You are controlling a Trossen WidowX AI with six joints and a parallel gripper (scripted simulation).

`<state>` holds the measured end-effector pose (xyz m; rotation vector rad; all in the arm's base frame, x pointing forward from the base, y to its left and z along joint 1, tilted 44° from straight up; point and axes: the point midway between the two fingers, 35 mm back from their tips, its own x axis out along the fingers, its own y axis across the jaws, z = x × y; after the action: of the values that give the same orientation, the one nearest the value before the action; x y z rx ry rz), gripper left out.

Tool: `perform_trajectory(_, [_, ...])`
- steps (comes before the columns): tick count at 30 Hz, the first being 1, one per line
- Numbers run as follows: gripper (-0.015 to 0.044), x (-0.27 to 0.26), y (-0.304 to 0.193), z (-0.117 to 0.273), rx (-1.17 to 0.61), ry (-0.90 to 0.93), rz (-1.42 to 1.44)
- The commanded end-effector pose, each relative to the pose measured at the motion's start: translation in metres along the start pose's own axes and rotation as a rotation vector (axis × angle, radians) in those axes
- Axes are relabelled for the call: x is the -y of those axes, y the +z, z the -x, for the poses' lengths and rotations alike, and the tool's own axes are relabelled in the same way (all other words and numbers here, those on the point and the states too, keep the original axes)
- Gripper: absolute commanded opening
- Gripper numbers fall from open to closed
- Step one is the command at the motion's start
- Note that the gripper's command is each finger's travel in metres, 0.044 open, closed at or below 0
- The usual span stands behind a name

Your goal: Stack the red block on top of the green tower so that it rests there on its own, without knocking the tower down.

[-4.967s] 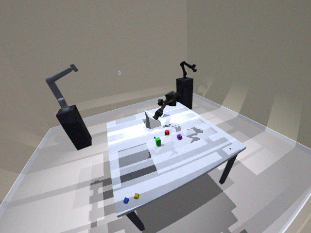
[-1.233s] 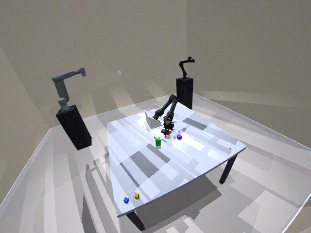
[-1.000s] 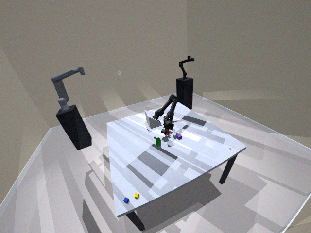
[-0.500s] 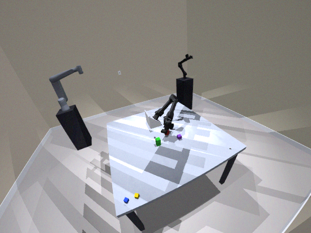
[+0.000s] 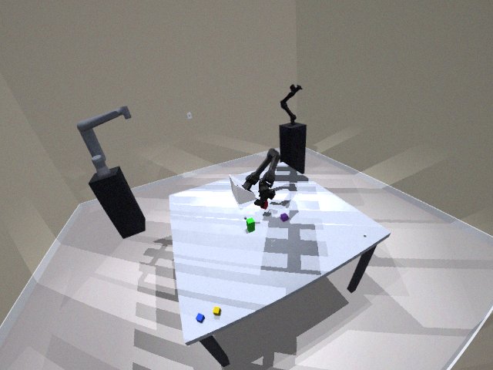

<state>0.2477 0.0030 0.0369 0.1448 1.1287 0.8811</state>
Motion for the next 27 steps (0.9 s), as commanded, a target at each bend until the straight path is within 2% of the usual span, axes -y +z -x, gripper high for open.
perform_trajectory(1, [0.0,0.001,0.001,0.023,0.002,-0.008,0.005])
perform_trajectory(11, [0.0,0.001,0.0,0.065,0.001,-0.009,0.004])
perform_trajectory(21, [0.0,0.001,0.001,0.066,0.001,-0.009,0.004])
perform_trajectory(27, [0.0,0.023,0.007,0.071,0.0,-0.011,0.005])
